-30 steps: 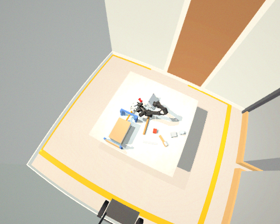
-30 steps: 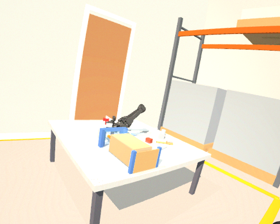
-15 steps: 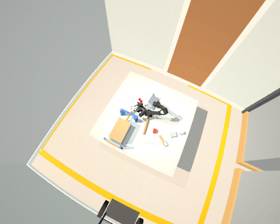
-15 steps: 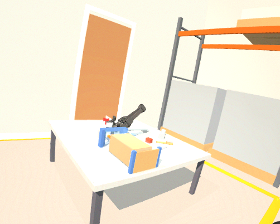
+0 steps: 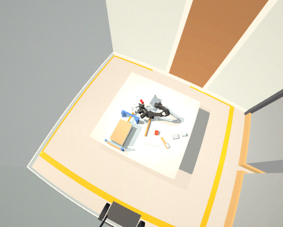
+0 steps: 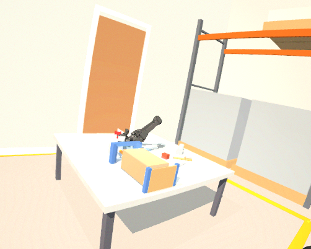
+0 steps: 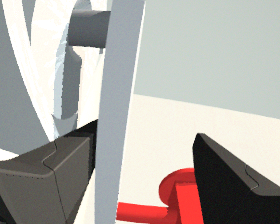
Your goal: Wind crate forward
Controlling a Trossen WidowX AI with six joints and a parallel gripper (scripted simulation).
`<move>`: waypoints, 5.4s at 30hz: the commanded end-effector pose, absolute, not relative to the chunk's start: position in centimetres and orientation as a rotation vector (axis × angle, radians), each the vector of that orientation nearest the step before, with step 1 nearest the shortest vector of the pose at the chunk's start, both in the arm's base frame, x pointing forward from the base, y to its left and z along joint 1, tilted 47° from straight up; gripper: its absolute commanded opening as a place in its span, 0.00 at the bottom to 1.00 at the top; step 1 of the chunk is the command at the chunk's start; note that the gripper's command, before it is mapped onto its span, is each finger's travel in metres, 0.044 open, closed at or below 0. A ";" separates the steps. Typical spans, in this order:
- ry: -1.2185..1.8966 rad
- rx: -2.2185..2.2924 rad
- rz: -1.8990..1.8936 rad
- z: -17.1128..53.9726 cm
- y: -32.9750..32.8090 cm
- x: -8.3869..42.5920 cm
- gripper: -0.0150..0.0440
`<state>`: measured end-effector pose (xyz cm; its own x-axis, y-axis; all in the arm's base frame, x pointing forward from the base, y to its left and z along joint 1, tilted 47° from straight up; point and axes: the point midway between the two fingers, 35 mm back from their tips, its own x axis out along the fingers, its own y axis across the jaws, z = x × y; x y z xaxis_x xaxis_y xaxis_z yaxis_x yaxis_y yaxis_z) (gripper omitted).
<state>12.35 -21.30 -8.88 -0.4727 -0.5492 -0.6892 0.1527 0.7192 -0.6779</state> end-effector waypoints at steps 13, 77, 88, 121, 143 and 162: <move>1.893 -0.299 -0.845 -9.0 -21.2 12.4 0.66; 1.894 -0.307 -0.854 -9.2 -21.1 12.5 0.66; 1.894 -0.307 -0.854 -9.2 -21.1 12.5 0.66; 1.900 -0.324 -0.864 -8.3 -21.7 12.0 0.66; 1.900 -0.324 -0.864 -8.3 -21.7 12.0 0.66; 1.890 -0.308 -0.852 -1.1 -15.5 17.4 0.66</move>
<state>15.04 -18.60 -5.63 -0.4675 -0.5377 -0.7017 0.1486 0.7347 -0.6620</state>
